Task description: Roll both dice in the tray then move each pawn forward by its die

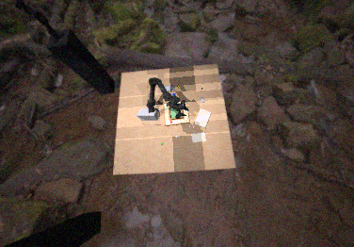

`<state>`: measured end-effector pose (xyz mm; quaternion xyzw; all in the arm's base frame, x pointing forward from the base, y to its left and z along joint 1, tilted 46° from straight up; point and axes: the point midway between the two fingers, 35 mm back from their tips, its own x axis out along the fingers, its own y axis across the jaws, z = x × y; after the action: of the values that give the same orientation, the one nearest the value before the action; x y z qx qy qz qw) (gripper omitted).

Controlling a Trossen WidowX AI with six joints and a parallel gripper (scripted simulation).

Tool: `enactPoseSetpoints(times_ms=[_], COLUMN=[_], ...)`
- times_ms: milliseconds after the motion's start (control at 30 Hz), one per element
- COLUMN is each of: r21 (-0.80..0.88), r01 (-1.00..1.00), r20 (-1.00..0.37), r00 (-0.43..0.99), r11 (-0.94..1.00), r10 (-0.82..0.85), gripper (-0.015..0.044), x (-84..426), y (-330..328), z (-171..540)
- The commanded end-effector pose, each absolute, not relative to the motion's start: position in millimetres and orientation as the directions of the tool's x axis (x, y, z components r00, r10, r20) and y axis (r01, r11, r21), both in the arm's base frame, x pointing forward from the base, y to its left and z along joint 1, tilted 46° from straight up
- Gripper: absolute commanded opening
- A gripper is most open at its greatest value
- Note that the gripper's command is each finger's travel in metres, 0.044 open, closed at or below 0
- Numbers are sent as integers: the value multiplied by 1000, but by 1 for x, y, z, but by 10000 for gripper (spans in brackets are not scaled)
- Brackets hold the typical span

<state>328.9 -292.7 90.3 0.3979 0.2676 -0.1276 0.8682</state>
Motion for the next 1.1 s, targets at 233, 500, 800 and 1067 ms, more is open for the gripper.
enactPoseSetpoints(times_ms=[233, 500, 800, 1067], r21=[660, 687, 701, 701], r01=[197, 16, -77, -77], r20=[-645, -682, -692, -691], r00=[644, 360, 169, 169], r11=[725, 726, 709, 709], r10=[412, 637, 702, 703], gripper=[275, 275, 275, 275], x=[370, 339, 300, 299], y=[-109, 27, 89, 101], z=[103, 117, 127, 117])
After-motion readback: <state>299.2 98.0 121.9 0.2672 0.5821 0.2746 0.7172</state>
